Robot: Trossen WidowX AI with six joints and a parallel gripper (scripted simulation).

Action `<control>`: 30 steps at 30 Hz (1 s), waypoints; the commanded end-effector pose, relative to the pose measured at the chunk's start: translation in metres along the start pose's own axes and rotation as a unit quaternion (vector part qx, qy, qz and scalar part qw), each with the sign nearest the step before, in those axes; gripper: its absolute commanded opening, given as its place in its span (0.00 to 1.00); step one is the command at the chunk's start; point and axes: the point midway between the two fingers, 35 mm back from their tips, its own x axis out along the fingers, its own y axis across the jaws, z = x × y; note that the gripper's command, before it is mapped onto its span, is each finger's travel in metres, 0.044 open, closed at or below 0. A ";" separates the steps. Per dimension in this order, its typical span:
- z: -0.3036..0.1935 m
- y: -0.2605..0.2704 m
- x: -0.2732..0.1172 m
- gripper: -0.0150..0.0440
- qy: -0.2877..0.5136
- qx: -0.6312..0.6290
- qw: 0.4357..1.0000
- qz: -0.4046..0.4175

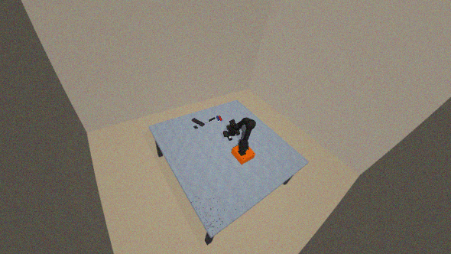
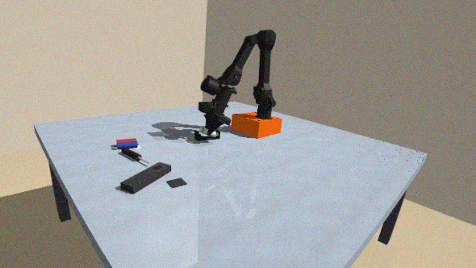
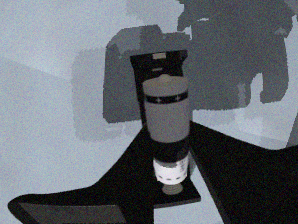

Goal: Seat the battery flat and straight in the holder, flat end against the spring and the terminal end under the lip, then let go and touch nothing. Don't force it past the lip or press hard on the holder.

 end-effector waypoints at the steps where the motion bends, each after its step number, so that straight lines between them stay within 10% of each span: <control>1: -0.005 0.000 0.003 0.40 0.023 0.001 1.000 0.001; 30: -0.002 0.000 0.008 0.40 0.107 0.003 0.994 0.000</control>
